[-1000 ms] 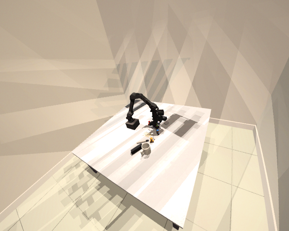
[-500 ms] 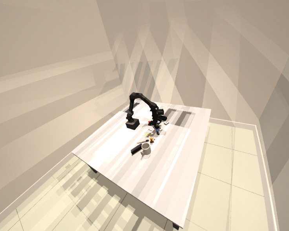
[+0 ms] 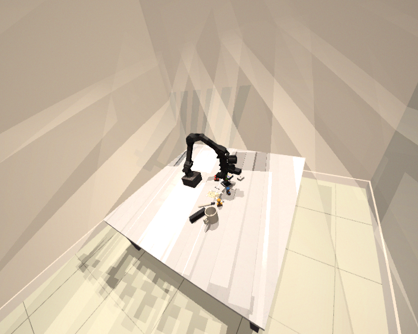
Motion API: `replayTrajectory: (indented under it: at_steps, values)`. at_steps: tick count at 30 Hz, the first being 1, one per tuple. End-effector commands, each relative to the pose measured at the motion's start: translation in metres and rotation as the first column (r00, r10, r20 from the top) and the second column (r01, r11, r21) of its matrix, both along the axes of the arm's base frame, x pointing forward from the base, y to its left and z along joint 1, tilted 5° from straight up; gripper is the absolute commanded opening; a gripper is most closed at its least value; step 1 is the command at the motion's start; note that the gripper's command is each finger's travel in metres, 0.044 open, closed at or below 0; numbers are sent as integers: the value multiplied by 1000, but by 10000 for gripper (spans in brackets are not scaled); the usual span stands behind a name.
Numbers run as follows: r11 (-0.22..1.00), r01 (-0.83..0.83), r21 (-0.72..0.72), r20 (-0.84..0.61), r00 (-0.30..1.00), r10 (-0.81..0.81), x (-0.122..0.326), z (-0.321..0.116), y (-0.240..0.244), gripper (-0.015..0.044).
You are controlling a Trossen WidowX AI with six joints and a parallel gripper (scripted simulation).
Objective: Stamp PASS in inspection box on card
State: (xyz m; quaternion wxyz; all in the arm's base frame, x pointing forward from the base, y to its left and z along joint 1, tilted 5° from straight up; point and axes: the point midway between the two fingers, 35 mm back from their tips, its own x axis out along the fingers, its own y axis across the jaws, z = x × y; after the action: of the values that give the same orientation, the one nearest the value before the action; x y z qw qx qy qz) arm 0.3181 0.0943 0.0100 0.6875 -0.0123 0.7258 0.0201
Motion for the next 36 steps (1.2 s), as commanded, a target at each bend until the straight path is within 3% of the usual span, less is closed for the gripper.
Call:
replayTrajectory:
  at_steps: [1, 15, 36]
  values:
    - [1000, -4, 8, 14, 1000, 4, 2, 11, 1, 0]
    - [1000, 0, 7, 14, 1000, 0, 2, 23, -4, 0]
    - [992, 123, -10, 10, 992, -123, -24, 21, -122, 0]
